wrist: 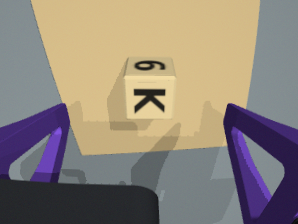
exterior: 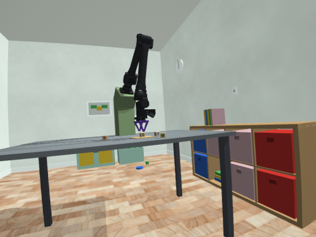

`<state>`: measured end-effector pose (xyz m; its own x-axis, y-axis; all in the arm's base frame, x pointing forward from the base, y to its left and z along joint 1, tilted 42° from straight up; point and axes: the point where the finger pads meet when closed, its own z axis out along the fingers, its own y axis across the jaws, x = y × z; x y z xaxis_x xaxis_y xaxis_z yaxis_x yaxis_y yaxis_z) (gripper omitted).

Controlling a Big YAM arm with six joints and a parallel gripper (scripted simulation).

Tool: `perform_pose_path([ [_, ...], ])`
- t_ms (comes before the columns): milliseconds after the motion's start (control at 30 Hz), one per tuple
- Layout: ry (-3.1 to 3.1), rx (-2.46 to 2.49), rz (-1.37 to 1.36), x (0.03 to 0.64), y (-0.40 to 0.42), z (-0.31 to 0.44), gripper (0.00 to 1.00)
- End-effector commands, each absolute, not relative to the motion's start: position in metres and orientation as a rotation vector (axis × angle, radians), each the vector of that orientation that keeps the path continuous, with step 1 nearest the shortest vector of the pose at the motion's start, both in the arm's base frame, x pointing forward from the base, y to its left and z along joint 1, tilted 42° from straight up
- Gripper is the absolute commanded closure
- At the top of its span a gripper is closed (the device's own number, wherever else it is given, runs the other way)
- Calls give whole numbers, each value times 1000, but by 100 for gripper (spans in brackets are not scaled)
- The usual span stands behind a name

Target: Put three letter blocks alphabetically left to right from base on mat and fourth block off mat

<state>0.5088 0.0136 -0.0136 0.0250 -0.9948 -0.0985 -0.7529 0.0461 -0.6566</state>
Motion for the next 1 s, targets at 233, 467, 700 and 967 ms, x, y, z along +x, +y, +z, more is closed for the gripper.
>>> perform_pose_path([
  [233, 1770, -1752, -584, 501, 8, 1, 4],
  [467, 1769, -1751, -586, 501, 8, 2, 4],
  [700, 1771, -1753, -584, 497, 7, 5, 4],
  [967, 1770, -1752, -586, 488, 5, 16, 4],
])
